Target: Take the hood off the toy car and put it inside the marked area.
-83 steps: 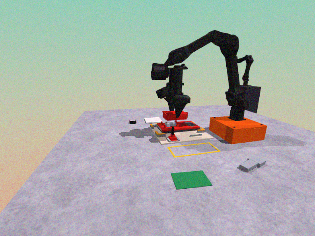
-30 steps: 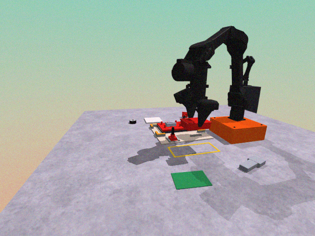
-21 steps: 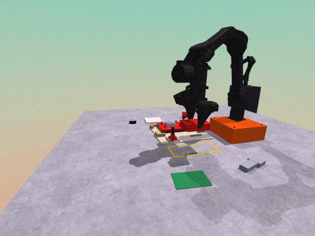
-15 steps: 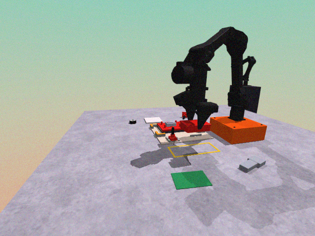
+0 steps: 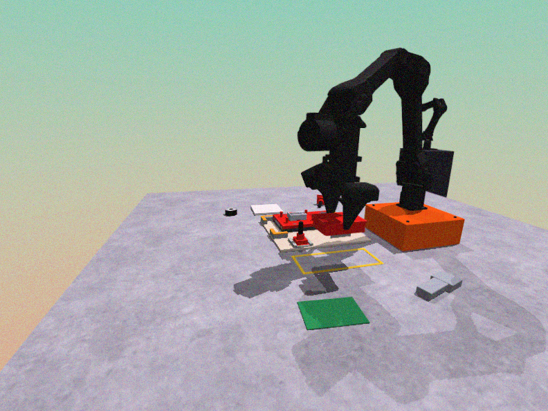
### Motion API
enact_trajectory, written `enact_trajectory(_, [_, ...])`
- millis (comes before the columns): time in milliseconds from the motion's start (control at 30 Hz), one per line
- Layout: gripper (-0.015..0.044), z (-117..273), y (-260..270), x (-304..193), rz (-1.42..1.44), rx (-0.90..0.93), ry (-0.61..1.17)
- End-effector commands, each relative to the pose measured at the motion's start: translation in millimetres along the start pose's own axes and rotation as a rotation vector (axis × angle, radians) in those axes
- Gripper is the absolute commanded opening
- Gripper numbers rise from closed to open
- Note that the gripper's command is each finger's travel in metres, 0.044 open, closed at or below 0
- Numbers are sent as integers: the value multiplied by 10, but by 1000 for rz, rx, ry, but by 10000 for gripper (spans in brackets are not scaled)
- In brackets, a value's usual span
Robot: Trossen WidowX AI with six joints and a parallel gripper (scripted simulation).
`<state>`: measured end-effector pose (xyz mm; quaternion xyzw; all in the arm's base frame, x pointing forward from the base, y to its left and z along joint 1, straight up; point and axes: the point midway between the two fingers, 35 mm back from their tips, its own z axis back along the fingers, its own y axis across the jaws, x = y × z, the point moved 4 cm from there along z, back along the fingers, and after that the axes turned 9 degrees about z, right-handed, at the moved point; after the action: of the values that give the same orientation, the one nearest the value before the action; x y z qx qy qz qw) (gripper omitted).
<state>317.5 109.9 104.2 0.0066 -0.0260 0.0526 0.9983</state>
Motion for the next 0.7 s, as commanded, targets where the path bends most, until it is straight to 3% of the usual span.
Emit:
enact_trajectory(0, [0, -57, -5, -16, -6, -5, 10])
enact_trajectory(667, [0, -181, -5, -16, -6, -5, 10])
